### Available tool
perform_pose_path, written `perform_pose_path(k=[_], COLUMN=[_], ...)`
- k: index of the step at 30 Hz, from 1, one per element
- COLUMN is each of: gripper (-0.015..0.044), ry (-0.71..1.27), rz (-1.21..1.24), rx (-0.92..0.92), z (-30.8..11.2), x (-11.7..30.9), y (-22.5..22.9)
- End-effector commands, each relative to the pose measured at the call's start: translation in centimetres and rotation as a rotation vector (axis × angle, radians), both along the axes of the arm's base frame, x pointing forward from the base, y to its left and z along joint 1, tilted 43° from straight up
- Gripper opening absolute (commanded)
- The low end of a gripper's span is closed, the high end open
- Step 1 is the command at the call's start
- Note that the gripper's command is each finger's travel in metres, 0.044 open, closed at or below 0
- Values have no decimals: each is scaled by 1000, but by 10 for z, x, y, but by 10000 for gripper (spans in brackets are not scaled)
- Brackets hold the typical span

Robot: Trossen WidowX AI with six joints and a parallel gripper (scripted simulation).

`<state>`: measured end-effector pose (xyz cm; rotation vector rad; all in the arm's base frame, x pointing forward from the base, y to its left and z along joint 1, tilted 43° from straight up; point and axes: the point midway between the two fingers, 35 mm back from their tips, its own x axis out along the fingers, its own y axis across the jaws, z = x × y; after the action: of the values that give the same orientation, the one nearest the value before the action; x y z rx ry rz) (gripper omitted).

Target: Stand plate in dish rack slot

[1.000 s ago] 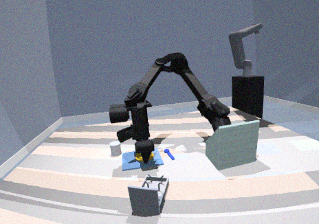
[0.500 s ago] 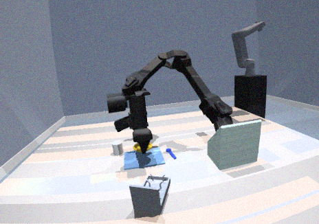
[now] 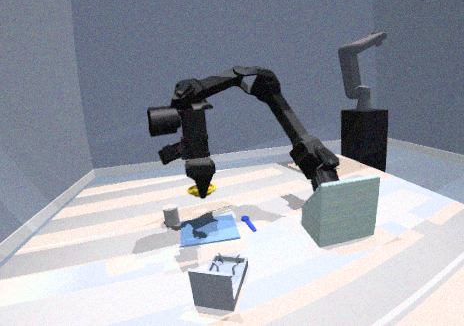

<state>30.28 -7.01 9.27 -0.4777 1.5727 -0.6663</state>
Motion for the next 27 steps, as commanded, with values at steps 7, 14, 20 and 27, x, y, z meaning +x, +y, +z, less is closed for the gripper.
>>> perform_pose_path(k=[7, 14, 20, 27], gripper=[0, 0, 0, 0], ry=[-3, -2, -102, -255], rz=[-4, -6, -116, -294], rx=[-3, -9, -17, -46], z=[32, 45, 19, -19], x=[6, 8, 1, -20], y=[30, 41, 73, 118])
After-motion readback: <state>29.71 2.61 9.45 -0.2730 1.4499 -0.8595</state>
